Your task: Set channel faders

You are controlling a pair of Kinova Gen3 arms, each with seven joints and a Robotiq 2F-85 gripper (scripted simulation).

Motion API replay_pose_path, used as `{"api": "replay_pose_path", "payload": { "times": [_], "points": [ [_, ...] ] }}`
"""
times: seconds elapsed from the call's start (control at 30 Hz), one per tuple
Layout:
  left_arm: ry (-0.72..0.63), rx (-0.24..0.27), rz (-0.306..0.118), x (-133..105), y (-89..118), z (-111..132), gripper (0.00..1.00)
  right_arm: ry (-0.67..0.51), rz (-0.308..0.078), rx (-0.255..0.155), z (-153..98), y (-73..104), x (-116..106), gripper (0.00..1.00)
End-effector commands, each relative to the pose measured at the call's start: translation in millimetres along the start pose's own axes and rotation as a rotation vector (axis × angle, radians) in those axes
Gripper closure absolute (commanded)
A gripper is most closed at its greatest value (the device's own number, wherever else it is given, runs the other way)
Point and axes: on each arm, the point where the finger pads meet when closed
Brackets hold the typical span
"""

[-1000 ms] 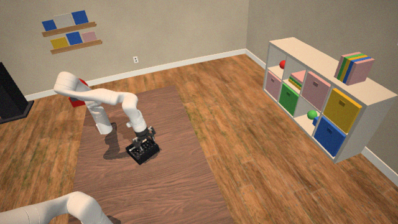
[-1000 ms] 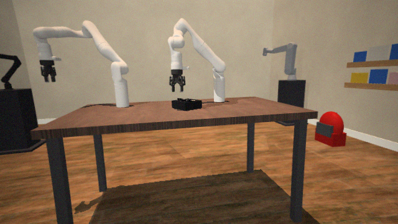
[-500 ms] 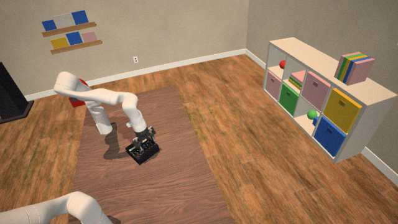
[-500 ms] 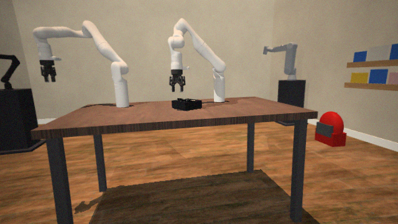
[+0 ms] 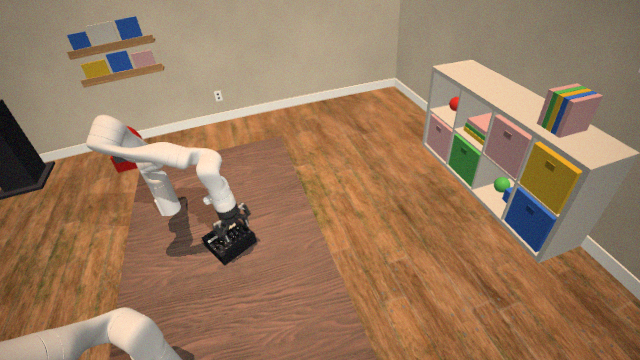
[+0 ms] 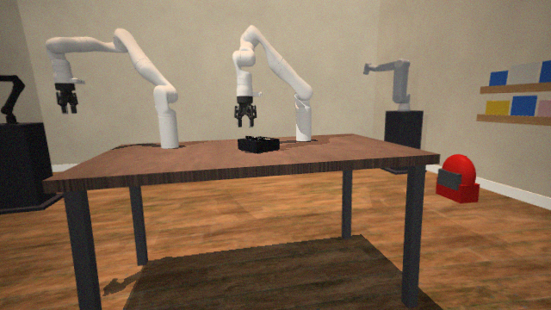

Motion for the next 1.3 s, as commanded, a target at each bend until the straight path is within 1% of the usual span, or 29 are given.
{"api": "replay_pose_path", "payload": {
  "times": [0.0, 0.53, 0.77, 0.87, 1.0, 1.27],
  "points": [
    [0.0, 0.0, -0.002, 0, 1, 0, 0.002, 0.0, -0.002, 0.0, 0, 0.7, 0, 0.002],
    [0.001, 0.0, -0.002, 0, 1, 0, 0.002, 0.0, -0.002, 0.0, 0, 0.7, 0, 0.002],
    [0.03, 0.0, 0.001, 2, 3, 0, 0.002, 0.0, -0.002, 0.0, 0, 0.7, 0, 0.002],
    [0.077, 0.0, 0.005, 6, 6, 0, 0.002, 0.0, -0.002, 0.0, 0, 0.7, 0, 0.002],
    [0.181, 0.0, 0.014, 14, 13, 1, 0.002, 0.0, -0.002, 0.0, 0, 0.7, 0, 0.002],
    [0.489, 0.0, 0.036, 38, 35, -2, 0.002, 0.0, -0.002, 0.0, 0, 0.7, 0, 0.002]
  ]
}}
Point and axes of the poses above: on each arm, the point where the finger pads meet when closed, its own y axis back along the fingers, its own z axis across the jaws, x = y × z, and after that the axes turned 9 degrees about -y, right-handed
